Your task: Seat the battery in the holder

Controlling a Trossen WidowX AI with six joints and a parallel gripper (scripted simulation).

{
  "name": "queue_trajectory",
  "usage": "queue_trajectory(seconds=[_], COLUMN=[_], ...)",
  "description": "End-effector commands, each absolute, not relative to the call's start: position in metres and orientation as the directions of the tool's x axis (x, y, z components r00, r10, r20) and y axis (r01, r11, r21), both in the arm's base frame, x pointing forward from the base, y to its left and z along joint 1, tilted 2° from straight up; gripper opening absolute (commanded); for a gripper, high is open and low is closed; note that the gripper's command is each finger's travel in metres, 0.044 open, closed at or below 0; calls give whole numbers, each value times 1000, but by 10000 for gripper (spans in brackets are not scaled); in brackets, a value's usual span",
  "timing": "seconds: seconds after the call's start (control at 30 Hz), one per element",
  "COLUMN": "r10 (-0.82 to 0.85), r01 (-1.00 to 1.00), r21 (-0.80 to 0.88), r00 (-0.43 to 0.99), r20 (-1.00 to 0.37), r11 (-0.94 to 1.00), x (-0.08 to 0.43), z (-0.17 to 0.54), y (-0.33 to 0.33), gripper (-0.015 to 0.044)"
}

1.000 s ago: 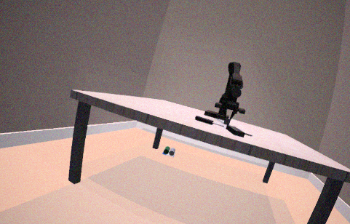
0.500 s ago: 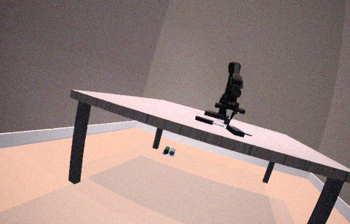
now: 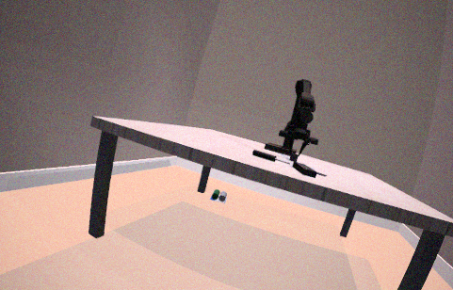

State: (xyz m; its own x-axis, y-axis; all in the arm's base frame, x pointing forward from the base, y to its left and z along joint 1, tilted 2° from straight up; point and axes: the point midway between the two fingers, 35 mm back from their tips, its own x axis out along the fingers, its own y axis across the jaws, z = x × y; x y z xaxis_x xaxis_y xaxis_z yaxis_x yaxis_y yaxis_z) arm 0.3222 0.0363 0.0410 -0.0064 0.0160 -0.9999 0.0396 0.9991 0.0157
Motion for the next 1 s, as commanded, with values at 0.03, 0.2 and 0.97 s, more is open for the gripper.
queue_trajectory(seconds=[0.03, 0.2, 0.97], r10=[16, 17, 18], r01=[40, 40, 41], r21=[16, 17, 17], r00=[-6, -5, -5], r20=[-1000, -1000, -1000], r11=[999, 999, 999], x=[323, 321, 319], z=[47, 91, 113], y=[37, 38, 38], gripper=[238, 369, 440])
